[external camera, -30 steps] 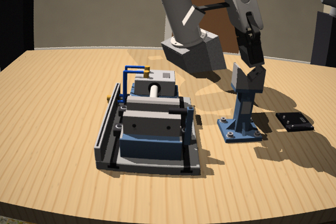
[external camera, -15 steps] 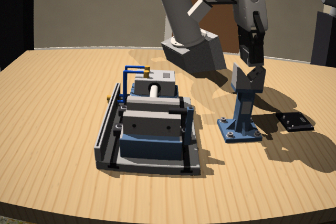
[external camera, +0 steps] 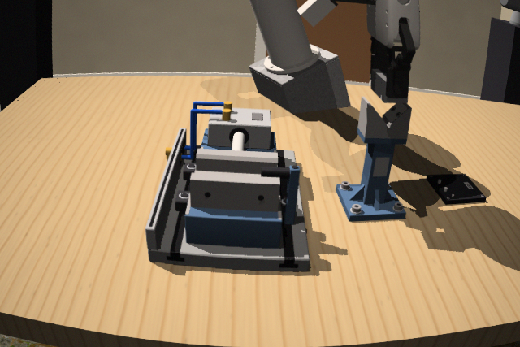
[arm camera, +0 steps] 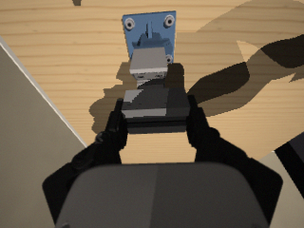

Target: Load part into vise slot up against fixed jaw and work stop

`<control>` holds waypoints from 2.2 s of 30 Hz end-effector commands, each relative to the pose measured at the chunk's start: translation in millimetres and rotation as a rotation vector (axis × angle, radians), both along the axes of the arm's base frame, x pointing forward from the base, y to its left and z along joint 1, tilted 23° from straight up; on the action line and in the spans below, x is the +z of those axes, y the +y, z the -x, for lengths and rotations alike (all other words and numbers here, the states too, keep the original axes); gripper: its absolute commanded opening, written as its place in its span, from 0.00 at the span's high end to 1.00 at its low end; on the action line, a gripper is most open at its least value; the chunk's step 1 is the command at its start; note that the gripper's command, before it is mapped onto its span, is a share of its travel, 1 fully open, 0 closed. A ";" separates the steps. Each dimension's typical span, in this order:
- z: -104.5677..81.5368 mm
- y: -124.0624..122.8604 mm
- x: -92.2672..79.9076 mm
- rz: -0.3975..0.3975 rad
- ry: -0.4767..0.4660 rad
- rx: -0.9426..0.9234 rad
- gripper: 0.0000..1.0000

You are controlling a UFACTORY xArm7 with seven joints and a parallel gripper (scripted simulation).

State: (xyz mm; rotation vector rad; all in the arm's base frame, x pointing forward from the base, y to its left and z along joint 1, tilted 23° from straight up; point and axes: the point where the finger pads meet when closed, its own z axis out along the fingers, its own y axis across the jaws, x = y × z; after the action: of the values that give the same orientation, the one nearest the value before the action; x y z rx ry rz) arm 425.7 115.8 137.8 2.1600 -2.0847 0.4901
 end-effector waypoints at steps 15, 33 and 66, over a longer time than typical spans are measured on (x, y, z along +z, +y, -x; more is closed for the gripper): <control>-0.9 2.0 1.3 0.061 -0.007 -0.008 1.00; -1.0 2.0 1.3 0.067 -0.008 -0.009 1.00; 1.6 7.7 16.2 0.067 -0.008 -0.009 1.00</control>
State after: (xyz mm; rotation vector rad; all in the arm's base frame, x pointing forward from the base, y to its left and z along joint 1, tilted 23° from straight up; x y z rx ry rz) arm 423.9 120.6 148.1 2.1109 -2.0496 0.5564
